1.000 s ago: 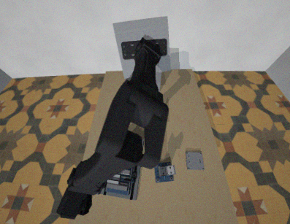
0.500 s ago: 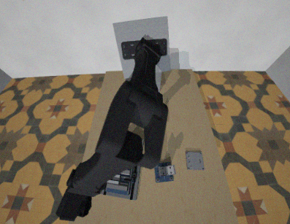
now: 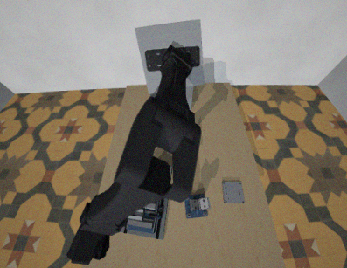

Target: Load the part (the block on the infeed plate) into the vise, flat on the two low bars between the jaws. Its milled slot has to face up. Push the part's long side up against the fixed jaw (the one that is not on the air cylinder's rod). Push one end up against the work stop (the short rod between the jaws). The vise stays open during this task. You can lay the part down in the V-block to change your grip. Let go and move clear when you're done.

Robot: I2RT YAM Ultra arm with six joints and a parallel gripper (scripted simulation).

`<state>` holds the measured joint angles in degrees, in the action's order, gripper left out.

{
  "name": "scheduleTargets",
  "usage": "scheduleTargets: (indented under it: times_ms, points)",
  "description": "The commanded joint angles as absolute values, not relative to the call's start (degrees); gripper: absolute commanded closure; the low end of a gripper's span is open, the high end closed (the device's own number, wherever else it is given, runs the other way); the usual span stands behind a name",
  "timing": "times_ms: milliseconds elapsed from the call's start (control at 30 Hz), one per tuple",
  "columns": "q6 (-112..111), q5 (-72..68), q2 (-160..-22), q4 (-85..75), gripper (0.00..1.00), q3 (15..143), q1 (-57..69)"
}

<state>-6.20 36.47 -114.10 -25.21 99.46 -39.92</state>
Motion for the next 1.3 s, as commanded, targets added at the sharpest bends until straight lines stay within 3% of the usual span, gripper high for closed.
scheduleTargets:
  times_ms: [0, 1267]
  points:
    - [-5.74, 36.14, -113.94, -25.63, 1.0, 101.39, -39.98]
    - [-5.68, 36.11, -113.09, -24.96, 1.0, 100.87, -40.2]
